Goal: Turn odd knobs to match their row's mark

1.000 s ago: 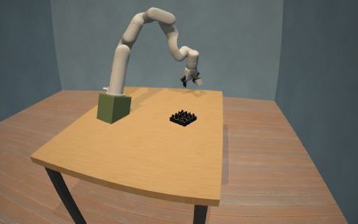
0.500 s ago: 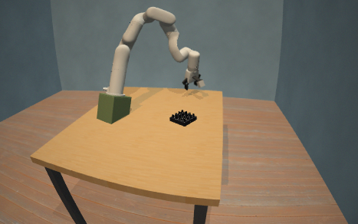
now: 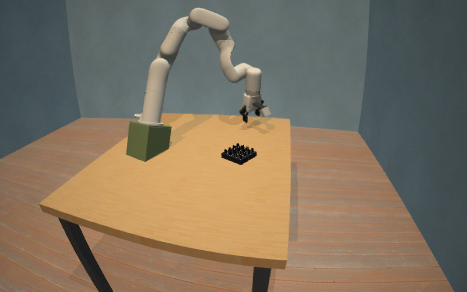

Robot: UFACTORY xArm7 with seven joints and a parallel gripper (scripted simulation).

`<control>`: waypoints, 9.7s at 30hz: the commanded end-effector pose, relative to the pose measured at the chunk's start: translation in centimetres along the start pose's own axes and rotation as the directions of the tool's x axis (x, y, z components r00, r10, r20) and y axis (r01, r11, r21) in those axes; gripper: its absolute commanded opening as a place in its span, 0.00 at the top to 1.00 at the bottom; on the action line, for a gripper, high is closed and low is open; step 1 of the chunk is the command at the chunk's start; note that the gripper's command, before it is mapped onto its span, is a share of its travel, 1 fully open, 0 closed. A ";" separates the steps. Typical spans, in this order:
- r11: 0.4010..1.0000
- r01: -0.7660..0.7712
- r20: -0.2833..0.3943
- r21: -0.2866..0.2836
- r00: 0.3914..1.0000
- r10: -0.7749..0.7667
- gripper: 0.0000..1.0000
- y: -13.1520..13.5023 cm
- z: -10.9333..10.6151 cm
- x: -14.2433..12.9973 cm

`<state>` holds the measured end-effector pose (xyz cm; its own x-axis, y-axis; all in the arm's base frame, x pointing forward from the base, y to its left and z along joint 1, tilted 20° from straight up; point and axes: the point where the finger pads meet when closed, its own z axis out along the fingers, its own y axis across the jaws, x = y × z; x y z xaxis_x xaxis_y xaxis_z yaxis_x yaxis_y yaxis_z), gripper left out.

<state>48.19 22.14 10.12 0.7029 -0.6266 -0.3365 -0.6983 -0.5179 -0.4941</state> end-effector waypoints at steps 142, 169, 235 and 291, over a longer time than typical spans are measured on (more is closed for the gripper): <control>0.956 0.171 -0.212 -0.241 0.951 -0.223 0.00 26.4 -11.1 16.5; 0.956 0.171 -0.212 -0.241 0.951 -0.223 0.00 26.4 -11.1 16.5; 0.956 0.171 -0.212 -0.241 0.952 -0.223 0.00 26.9 -10.4 13.3; 0.956 0.171 -0.211 -0.240 0.952 -0.223 0.00 27.3 -9.9 11.3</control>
<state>35.68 -4.78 0.68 0.7969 -0.6025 -0.0433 -0.5796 -0.7425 -0.3359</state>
